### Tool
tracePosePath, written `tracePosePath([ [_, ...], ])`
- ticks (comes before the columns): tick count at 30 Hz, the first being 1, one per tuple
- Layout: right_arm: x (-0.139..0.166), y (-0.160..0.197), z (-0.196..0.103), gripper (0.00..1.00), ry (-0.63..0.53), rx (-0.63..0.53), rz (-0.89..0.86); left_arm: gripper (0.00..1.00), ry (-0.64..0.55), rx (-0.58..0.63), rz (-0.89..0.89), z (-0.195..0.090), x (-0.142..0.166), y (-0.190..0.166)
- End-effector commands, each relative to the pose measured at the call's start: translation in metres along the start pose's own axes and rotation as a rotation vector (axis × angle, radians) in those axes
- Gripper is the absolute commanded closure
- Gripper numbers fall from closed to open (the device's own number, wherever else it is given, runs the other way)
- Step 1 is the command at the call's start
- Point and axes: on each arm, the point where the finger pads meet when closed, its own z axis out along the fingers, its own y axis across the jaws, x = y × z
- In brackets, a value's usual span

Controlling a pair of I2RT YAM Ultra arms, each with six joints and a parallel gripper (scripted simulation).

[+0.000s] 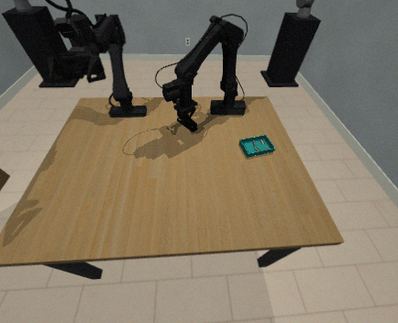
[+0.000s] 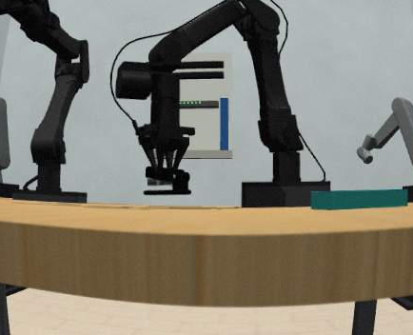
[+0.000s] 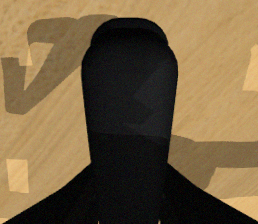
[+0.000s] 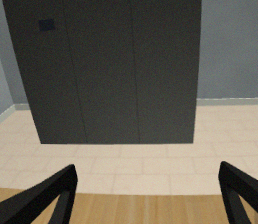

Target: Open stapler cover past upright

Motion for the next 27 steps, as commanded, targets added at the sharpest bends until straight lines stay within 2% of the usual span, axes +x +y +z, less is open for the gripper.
tracePosePath([
  [1,-0.011,0.001,0.000,0.00,-0.020,0.001,-0.003,0.78,-0.022,-0.044,0.076,-0.008,-0.002,0.004],
  [8,-0.011,0.001,0.000,0.00,-0.020,0.001,-0.003,0.78,-0.022,-0.041,0.061,-0.008,-0.002,0.003],
  [9,-0.011,0.001,0.000,0.00,-0.020,0.001,-0.003,0.78,-0.022,-0.040,0.063,-0.014,-0.003,0.006],
  [15,-0.011,0.001,0.000,0.00,-0.020,0.001,-0.003,0.78,-0.021,-0.034,0.064,0.001,-0.003,0.004],
  [27,-0.011,0.001,0.000,0.00,-0.020,0.001,-0.003,0.78,-0.021,-0.033,0.064,0.012,-0.003,0.004],
])
